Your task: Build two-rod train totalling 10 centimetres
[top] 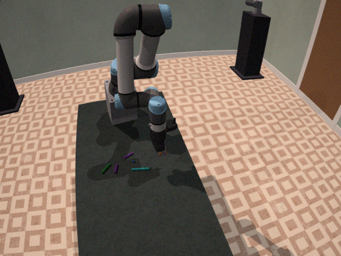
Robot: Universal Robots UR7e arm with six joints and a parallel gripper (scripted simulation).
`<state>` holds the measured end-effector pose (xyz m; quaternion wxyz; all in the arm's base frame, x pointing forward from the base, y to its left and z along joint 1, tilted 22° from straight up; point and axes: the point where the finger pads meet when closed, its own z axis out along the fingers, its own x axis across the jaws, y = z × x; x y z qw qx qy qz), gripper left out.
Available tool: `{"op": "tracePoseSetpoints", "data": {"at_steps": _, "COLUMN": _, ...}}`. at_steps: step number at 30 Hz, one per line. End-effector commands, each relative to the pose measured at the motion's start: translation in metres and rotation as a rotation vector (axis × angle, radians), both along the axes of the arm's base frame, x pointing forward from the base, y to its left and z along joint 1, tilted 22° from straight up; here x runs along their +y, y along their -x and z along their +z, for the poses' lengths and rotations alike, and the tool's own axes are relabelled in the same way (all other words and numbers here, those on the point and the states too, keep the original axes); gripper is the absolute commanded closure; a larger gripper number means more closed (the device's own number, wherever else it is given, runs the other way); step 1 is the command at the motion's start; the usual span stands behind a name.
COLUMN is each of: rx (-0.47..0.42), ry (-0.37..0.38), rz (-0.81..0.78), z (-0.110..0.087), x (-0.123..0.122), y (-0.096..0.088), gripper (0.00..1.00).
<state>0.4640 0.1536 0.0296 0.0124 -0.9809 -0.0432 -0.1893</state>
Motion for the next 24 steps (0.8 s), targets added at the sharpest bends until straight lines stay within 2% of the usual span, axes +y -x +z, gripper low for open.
{"op": "tracePoseSetpoints", "data": {"at_steps": 1, "rx": -0.003, "ry": 0.023, "rz": 0.058, "z": -0.003, "x": 0.0, "y": 0.007, "gripper": 0.76}}
{"op": "tracePoseSetpoints", "data": {"at_steps": 4, "rx": -0.007, "ry": 0.057, "rz": 0.144, "z": -0.008, "x": -0.001, "y": 0.018, "gripper": 0.76}}
{"op": "tracePoseSetpoints", "data": {"at_steps": 6, "rx": -0.007, "ry": 0.057, "rz": 0.144, "z": -0.008, "x": -0.001, "y": 0.018, "gripper": 0.76}}
{"op": "tracePoseSetpoints", "data": {"at_steps": 18, "rx": -0.025, "ry": 0.225, "rz": 0.564, "z": -0.028, "x": -0.008, "y": 0.072, "gripper": 0.76}}
{"op": "tracePoseSetpoints", "data": {"at_steps": 24, "rx": -0.028, "ry": 0.251, "rz": 0.627, "z": -0.031, "x": -0.009, "y": 0.08, "gripper": 0.76}}
